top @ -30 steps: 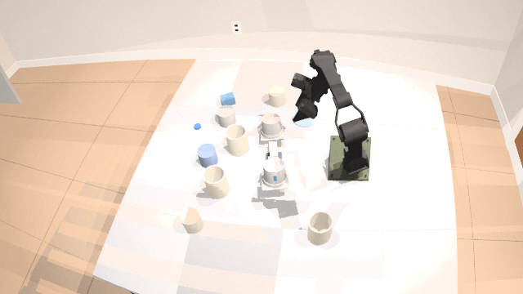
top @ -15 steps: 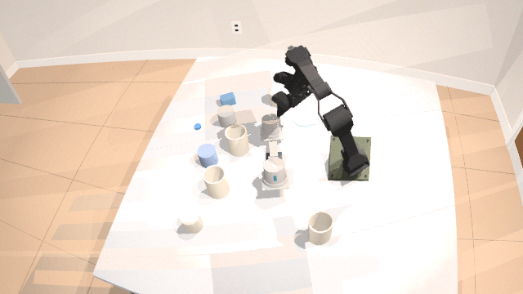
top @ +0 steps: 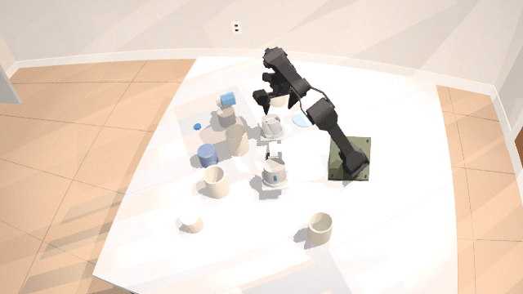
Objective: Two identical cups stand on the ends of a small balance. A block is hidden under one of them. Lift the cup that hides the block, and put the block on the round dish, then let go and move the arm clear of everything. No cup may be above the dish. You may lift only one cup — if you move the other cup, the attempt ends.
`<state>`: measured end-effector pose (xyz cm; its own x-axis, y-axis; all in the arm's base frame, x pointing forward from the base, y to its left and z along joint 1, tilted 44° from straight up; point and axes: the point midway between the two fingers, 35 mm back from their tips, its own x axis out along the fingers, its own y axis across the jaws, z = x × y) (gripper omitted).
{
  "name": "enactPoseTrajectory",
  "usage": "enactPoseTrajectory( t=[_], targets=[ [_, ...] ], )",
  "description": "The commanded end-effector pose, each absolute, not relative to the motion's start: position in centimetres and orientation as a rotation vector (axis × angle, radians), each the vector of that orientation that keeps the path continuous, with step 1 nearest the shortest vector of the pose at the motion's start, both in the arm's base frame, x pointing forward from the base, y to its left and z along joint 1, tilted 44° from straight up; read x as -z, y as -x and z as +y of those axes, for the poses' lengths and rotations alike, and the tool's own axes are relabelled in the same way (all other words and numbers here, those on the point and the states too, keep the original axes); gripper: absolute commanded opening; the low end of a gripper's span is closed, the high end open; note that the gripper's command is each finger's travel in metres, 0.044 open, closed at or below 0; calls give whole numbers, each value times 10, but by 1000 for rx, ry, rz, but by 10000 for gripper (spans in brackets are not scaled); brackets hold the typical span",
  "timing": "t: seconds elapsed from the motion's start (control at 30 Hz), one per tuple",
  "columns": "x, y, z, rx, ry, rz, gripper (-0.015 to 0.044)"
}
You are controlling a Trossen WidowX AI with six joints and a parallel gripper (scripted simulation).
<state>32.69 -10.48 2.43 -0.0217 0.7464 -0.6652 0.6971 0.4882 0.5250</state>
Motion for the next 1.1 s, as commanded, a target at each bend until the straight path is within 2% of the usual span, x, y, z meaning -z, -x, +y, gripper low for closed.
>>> enactPoseTrajectory(
  t=[0.0, 0.37, 1.07],
  targets=[
    [-11, -336, -102, 50, -1262, 1799, 440],
    [25, -361, -87, 431, -1339, 1917, 440],
    [47, -358, -68, 437, -1340, 1918, 440]
  ],
)
